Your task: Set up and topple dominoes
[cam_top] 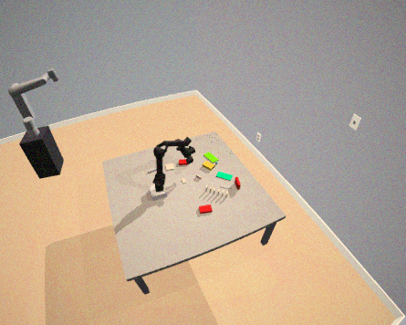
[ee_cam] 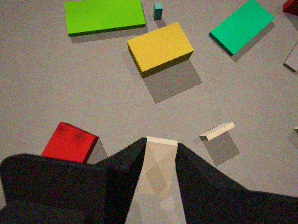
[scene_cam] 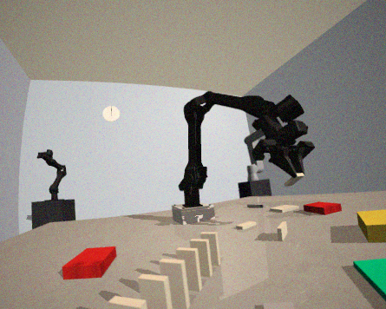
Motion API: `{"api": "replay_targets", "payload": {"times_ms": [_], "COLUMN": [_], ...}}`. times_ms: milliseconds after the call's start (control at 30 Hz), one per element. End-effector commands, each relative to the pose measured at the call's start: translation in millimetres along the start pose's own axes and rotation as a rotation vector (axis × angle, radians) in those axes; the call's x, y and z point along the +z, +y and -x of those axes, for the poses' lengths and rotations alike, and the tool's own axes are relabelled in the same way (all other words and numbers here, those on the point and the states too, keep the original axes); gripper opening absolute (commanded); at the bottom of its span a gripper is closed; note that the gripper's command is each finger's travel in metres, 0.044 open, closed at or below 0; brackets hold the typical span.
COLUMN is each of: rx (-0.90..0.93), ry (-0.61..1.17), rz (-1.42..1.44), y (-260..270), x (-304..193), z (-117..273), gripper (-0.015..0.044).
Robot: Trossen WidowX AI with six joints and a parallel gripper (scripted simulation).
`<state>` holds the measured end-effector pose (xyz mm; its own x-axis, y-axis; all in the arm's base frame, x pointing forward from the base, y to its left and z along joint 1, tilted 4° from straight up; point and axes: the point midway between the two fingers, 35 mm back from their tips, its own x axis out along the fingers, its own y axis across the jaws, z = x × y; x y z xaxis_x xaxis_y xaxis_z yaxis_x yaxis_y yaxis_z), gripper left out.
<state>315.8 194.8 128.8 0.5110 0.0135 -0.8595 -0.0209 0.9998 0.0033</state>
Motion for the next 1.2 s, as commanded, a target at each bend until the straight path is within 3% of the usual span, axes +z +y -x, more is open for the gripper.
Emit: {"api": "replay_targets", "payload": {"times_ms": [0, 533, 1167], "rx": [-0.008, -0.037, -0.087], "ry": [-0.075, -0.400, -0.734], "rz": [0.041, 0.098, 0.043], "y": [5, 24, 21], "x": [-2, -2, -20], "z": [-7, -15, 4], "gripper": [0.0107, 0.0107, 0.0107]}}
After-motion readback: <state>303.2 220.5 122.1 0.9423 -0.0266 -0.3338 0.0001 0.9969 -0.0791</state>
